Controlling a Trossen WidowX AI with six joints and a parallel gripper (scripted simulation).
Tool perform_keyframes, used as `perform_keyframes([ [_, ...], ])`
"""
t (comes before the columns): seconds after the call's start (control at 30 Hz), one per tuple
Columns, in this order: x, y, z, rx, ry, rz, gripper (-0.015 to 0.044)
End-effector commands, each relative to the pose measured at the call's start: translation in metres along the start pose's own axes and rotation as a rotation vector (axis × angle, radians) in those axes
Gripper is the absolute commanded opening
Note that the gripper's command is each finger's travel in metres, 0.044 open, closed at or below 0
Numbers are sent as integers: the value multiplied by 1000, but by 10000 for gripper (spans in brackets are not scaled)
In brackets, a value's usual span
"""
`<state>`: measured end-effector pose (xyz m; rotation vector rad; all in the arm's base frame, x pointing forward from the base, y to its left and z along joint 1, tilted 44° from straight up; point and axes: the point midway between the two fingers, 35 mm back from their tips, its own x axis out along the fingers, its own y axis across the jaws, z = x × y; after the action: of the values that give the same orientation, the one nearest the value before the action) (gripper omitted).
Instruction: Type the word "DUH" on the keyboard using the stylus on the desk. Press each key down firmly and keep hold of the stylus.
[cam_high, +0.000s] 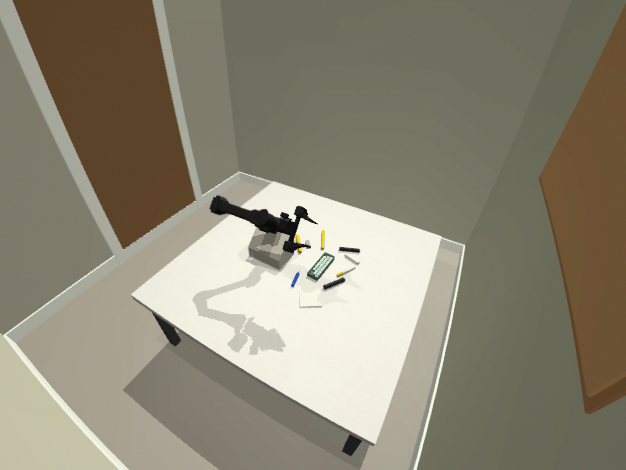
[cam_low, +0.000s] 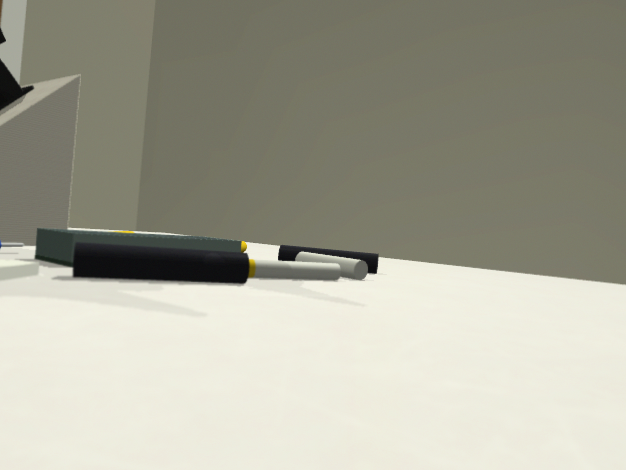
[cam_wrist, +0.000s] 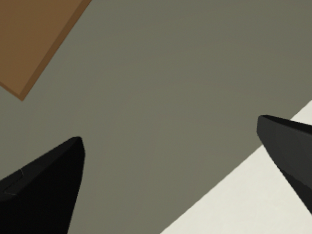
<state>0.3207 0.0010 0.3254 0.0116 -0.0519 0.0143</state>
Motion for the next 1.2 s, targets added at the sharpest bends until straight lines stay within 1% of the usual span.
perform_keyframes([
  [0.0, 2, 0, -2, 3, 10, -3, 414],
  [0.07, 14, -2, -21, 21, 86, -24, 361],
  [0.17, 37, -4, -67, 51, 260, -78, 282],
  [0.27, 53, -6, -117, 60, 432, -136, 204],
  [0.4, 60, -11, -186, 44, 660, -216, 99],
  [0.53, 57, -13, -247, 7, 863, -303, 0],
  [0.73, 33, -16, -334, -118, 1151, -449, 0],
  [0.93, -8, -22, -406, -325, 1390, -590, 0],
  [1.07, -39, -30, -442, -497, 1512, -667, 0],
  [1.17, -45, -31, -448, -529, 1530, -679, 0],
])
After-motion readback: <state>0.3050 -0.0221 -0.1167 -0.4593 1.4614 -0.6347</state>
